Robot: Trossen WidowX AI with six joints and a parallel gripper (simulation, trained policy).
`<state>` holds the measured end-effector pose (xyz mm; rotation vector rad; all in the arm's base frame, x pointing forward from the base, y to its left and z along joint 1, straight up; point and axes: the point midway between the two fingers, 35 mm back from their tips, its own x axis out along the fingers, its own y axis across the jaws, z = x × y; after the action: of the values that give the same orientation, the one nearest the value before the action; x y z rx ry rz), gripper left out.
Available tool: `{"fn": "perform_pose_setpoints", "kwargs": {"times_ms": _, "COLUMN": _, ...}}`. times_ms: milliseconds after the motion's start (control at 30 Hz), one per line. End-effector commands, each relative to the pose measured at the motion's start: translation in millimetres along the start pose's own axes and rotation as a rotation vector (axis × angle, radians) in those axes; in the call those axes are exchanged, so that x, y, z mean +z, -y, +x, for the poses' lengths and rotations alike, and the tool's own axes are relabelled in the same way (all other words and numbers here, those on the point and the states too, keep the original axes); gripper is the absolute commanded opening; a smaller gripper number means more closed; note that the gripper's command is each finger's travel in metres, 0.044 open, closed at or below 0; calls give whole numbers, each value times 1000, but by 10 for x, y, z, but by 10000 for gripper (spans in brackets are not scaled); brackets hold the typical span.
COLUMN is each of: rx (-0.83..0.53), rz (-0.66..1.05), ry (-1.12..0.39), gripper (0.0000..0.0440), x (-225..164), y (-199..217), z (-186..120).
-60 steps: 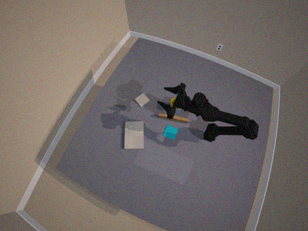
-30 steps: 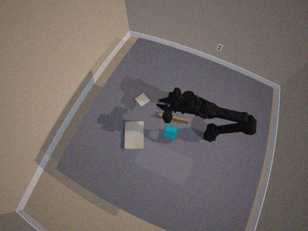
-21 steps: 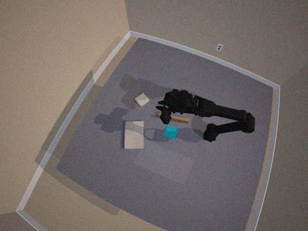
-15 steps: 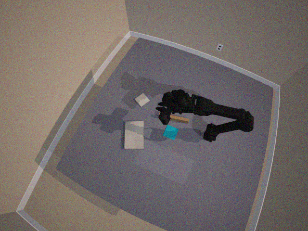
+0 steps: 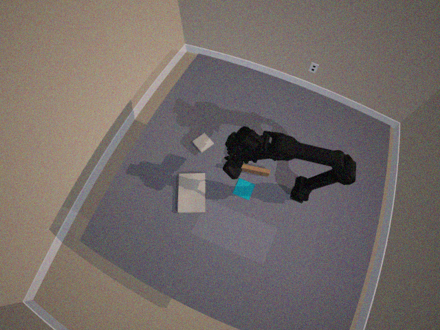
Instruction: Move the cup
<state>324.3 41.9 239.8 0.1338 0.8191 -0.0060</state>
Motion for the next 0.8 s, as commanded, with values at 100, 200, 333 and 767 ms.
{"fn": "perform_pose_setpoints", "kwargs": {"times_ms": 100, "rx": -39, "rz": -3, "ry": -102, "gripper": 120, "x": -69, "y": 50, "z": 52}}
{"fn": "perform_pose_setpoints", "kwargs": {"times_ms": 200, "rx": -54, "rz": -8, "ry": -148, "gripper": 126, "x": -102, "y": 75, "z": 64}}
{"fn": "perform_pose_setpoints", "kwargs": {"times_ms": 333, "rx": -72, "rz": -17, "ry": -210, "gripper": 131, "x": -146, "y": 112, "z": 76}}
{"fn": "perform_pose_setpoints", "kwargs": {"times_ms": 767, "rx": -129, "rz": -56, "ry": -409, "gripper": 127, "x": -282, "y": 287, "z": 108}}
